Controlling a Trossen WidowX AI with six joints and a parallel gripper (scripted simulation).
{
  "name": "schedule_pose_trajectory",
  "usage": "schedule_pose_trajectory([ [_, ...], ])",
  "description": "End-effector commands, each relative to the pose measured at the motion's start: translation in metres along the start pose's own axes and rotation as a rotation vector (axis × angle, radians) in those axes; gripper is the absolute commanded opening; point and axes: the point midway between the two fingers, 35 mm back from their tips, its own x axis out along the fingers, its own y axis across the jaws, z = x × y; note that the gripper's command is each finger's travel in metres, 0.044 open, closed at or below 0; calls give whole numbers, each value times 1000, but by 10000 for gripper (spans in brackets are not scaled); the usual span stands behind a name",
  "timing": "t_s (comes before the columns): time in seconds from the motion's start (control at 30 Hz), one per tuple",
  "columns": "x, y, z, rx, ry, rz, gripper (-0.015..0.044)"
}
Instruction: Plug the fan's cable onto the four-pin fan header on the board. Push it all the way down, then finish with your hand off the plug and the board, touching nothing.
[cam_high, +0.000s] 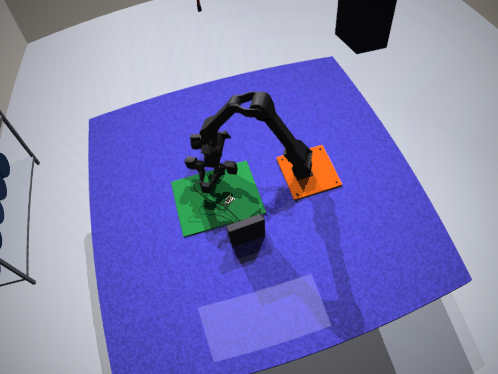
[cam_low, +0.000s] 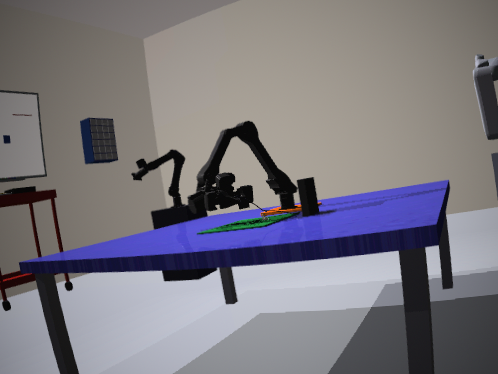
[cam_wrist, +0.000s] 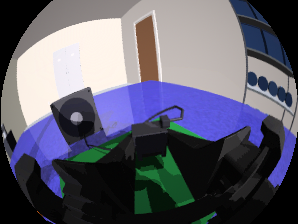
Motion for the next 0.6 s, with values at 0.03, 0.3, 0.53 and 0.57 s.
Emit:
schedule_pose_trajectory([
  [0.03,-1,0,3,-6,6,1,0],
  [0.3,-1,0,7,-3,0,0,0],
  [0.53,-1,0,6,-3,0,0,0],
  [0.57,-1,0,6,-2,0,0,0],
])
